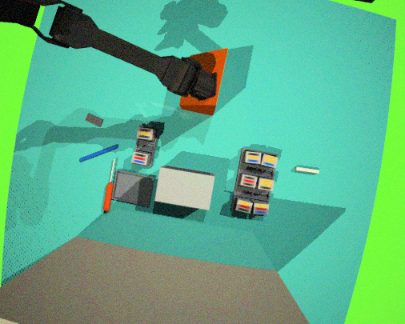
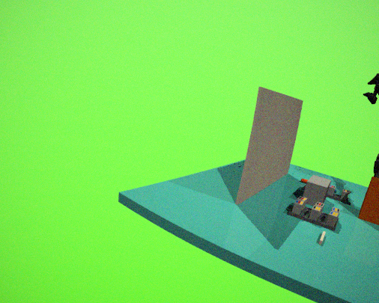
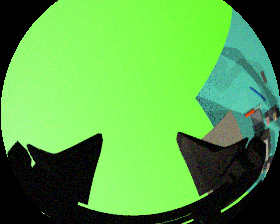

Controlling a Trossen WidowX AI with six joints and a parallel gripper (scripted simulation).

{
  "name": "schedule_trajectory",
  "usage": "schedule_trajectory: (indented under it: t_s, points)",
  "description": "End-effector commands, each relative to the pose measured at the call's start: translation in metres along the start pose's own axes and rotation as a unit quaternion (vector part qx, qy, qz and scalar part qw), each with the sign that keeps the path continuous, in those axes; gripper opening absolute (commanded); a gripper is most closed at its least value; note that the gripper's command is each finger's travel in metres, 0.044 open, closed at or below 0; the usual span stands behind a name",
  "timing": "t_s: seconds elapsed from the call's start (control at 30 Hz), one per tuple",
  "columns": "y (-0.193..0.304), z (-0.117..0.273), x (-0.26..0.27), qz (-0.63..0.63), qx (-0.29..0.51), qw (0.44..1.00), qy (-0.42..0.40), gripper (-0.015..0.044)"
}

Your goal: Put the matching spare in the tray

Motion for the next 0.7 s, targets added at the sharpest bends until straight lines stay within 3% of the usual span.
schedule_trajectory:
  t_s: [0.0,0.3,0.67]
  points:
    - [0.000,0.000,0.000,0.000,0.000,1.000,0.000,0.0426]
    - [0.007,-0.001,0.004,0.056,-0.025,0.998,-0.023,0.0440]
    - [0.096,-0.009,0.034,0.208,-0.026,0.974,-0.089,0.0440]
Point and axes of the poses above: the point midway between the two fingers, 35 mm back from their tips, its own z axis back along the fingers, its own x axis across the jaws, y = z × x, the point moved 1 cm from there along z, back along the fingers, and after that the axes turned 13 degrees about z, right-handed, at the moved point
